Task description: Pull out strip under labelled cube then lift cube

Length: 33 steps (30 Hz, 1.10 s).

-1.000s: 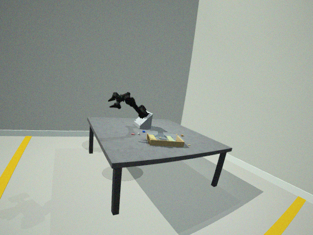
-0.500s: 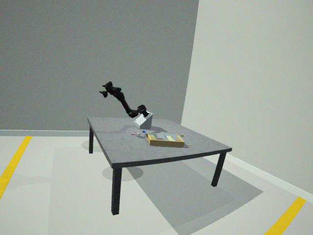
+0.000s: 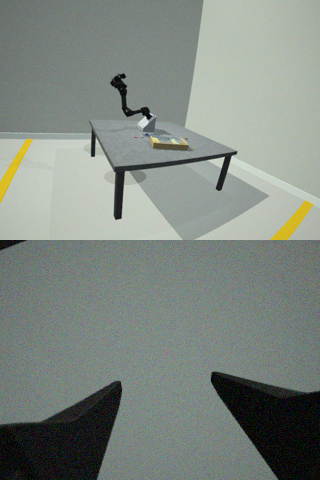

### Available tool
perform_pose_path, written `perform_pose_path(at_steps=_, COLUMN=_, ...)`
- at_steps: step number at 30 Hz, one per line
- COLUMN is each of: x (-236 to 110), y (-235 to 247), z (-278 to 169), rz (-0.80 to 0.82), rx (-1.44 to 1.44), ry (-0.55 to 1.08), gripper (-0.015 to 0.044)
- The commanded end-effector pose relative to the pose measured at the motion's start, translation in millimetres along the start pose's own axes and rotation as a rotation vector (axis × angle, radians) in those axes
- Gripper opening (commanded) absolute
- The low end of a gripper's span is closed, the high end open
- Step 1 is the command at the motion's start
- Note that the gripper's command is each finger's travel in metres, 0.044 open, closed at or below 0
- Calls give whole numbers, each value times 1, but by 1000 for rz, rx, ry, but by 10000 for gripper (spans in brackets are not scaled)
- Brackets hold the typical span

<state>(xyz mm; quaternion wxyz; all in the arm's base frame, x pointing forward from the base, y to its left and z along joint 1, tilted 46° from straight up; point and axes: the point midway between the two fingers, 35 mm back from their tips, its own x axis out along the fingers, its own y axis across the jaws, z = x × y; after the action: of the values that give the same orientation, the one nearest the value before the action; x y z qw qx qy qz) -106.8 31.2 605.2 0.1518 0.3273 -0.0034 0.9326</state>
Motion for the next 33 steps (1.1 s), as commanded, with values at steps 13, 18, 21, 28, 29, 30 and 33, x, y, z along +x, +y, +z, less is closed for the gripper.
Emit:
perform_pose_path(at_steps=13, x=-23, y=-187, z=-32, rz=-645, rx=-255, ry=-27, gripper=400)
perform_pose_path(at_steps=18, x=-49, y=-229, z=-33, rz=-809, rx=-308, ry=-36, gripper=400)
perform_pose_path(at_steps=21, x=-75, y=-261, z=-33, rz=-941, rx=-347, ry=-44, gripper=400)
perform_pose_path(at_steps=28, x=-137, y=-312, z=-32, rz=-1202, rx=-428, ry=-45, gripper=400)
perform_pose_path(at_steps=29, x=-150, y=-321, z=-32, rz=-1251, rx=-444, ry=-40, gripper=400)
perform_pose_path(at_steps=30, x=-164, y=-329, z=-33, rz=-1302, rx=-460, ry=-34, gripper=400)
perform_pose_path(at_steps=33, x=-207, y=-348, z=-34, rz=-1454, rx=-506, ry=-14, gripper=400)
